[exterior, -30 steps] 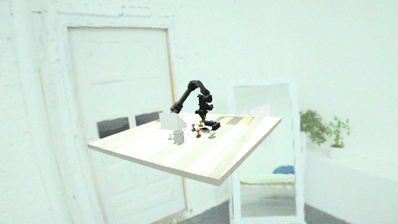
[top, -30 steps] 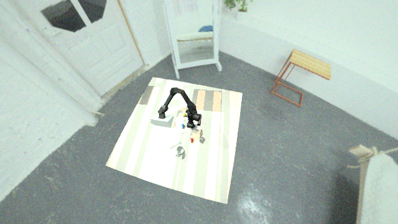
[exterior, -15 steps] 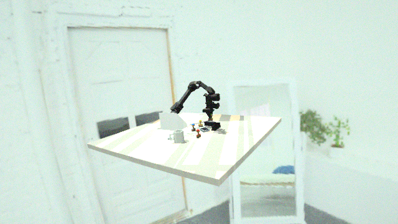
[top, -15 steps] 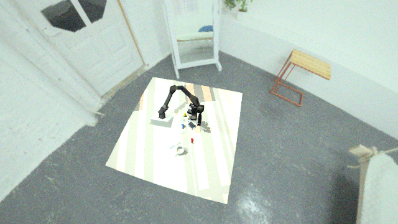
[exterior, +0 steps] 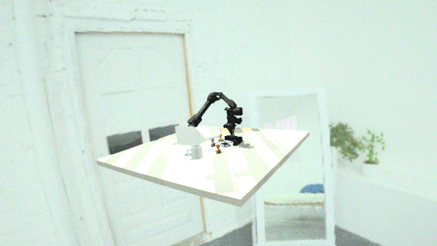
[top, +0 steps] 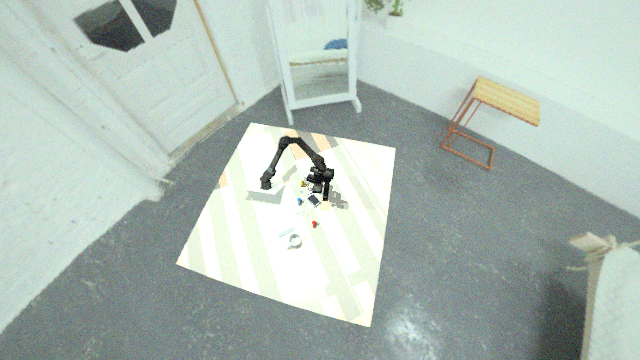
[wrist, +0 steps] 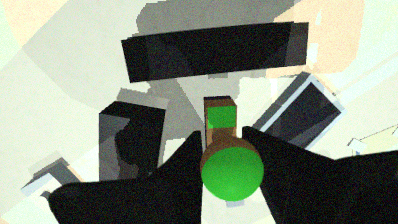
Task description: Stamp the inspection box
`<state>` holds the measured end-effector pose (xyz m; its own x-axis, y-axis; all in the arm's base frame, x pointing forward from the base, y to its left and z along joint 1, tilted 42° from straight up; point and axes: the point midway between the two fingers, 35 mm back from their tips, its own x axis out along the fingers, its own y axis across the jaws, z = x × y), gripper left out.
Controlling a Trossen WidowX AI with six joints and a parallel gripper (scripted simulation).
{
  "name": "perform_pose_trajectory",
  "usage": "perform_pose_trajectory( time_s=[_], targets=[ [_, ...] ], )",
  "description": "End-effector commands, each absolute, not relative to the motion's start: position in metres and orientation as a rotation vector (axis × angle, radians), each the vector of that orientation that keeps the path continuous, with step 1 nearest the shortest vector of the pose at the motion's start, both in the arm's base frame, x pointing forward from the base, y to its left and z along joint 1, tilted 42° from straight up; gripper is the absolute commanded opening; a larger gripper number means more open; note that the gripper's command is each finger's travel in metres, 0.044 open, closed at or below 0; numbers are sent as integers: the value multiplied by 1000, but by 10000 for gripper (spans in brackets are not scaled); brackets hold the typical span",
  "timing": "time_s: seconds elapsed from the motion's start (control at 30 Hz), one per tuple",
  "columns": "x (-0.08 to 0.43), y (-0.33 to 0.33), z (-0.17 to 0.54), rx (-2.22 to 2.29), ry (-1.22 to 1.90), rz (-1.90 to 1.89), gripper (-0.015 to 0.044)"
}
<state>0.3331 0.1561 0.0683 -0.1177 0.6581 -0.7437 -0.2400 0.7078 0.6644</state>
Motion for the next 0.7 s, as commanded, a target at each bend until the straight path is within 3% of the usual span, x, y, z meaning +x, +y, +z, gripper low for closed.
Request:
perform_pose_trajectory(
  time_s=[0.0, 0.67],
  targets=[
    [331, 162, 62, 368, 1513, 793, 0],
    [325, 184, 38, 370, 1512, 795, 0]
  ],
)
